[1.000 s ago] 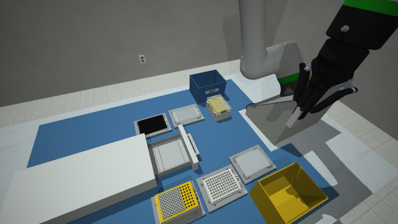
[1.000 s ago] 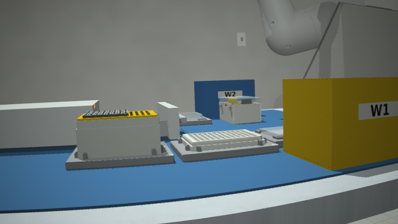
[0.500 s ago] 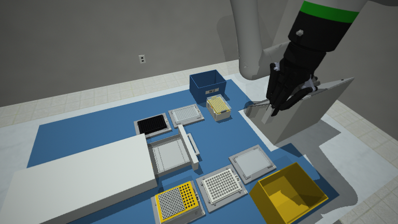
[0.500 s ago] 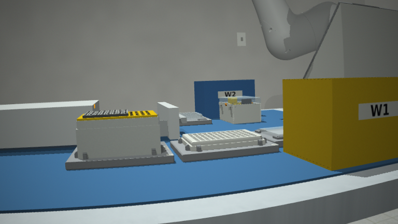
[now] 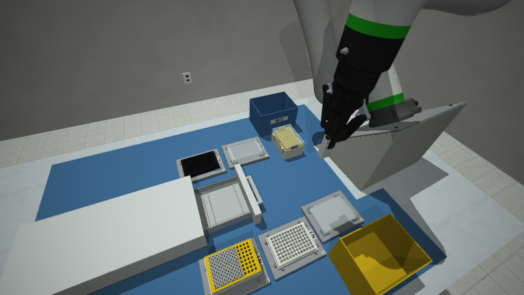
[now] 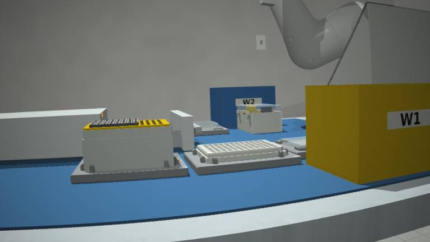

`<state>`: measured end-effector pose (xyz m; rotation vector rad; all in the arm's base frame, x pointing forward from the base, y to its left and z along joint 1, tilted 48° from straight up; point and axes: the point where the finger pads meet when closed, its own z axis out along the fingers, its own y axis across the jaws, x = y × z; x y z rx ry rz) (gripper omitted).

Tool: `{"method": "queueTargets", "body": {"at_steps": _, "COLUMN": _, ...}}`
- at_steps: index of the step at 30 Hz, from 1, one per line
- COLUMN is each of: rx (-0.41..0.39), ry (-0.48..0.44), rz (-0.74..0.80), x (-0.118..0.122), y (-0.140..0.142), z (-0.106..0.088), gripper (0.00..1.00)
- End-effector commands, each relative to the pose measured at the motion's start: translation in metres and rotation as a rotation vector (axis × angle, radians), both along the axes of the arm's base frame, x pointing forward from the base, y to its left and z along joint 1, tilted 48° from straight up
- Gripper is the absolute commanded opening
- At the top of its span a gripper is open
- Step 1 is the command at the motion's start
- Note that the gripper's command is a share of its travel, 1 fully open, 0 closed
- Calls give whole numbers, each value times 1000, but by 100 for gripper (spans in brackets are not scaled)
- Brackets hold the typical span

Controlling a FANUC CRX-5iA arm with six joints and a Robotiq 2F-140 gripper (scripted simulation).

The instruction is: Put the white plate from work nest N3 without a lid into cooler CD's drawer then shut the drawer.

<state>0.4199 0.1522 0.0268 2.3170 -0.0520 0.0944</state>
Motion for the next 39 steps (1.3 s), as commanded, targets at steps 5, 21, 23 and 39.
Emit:
{"method": "queueTargets", "body": {"at_steps": 5, "rx": -2, "ry": 6, "rz": -7, "x": 14, "y": -28, "z": 13, "gripper": 0}}
{"method": "queueTargets", "body": {"at_steps": 21, "rx": -17, "ry": 45, "rz": -52, "x": 34, "y": -87, "z": 37, "gripper": 0}}
{"method": "queueTargets", "body": {"at_steps": 23, "rx": -17, "ry": 45, "rz": -52, "x": 34, "y": -91, "z": 38, "gripper": 0}}
{"method": "queueTargets", "body": {"at_steps": 39, "rx": -17, "ry": 45, "rz": -52, "x": 40, "y": -116, "z": 48, "gripper": 0}}
